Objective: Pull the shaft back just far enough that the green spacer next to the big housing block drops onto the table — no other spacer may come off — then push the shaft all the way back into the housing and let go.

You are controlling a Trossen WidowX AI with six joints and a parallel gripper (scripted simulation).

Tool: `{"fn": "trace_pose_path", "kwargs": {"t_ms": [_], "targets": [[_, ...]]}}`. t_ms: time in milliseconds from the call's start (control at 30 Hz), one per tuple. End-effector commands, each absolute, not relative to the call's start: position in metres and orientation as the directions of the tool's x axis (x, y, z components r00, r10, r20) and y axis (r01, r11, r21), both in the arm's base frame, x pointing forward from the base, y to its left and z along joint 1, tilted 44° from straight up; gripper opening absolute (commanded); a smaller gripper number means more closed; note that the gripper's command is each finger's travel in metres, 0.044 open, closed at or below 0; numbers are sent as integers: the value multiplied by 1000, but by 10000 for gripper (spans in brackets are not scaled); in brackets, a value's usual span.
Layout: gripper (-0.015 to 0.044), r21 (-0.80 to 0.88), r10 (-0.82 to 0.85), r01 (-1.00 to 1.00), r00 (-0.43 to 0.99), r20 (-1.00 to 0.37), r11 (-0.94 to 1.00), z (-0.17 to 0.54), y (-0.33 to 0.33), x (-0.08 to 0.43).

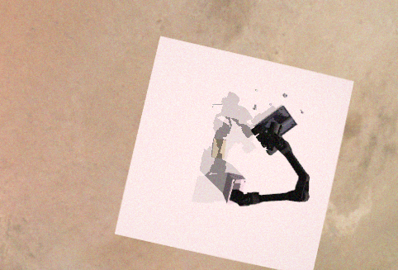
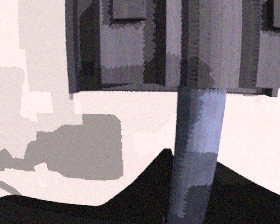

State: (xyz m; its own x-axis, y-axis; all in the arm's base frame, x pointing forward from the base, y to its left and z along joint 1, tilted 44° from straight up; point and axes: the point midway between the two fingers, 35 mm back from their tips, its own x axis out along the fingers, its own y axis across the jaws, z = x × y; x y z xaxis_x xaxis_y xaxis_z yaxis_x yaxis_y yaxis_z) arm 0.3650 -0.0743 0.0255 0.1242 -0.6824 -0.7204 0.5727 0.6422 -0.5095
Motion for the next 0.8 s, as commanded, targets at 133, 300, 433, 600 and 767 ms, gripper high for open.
{"fn": "trace_pose_path", "kwargs": {"t_ms": [133, 300, 433, 600, 767], "targets": [[0, -510, -680, 571, 122, -723, 644, 24, -73, 363], [0, -510, -680, 571, 122, -723, 644, 24, -73, 362], [0, -510, -680, 571, 122, -723, 644, 24, -73, 362], [0, -510, -680, 571, 122, -723, 644, 23, -73, 362], [0, -510, -680, 571, 122, -723, 644, 23, -73, 361]]}}
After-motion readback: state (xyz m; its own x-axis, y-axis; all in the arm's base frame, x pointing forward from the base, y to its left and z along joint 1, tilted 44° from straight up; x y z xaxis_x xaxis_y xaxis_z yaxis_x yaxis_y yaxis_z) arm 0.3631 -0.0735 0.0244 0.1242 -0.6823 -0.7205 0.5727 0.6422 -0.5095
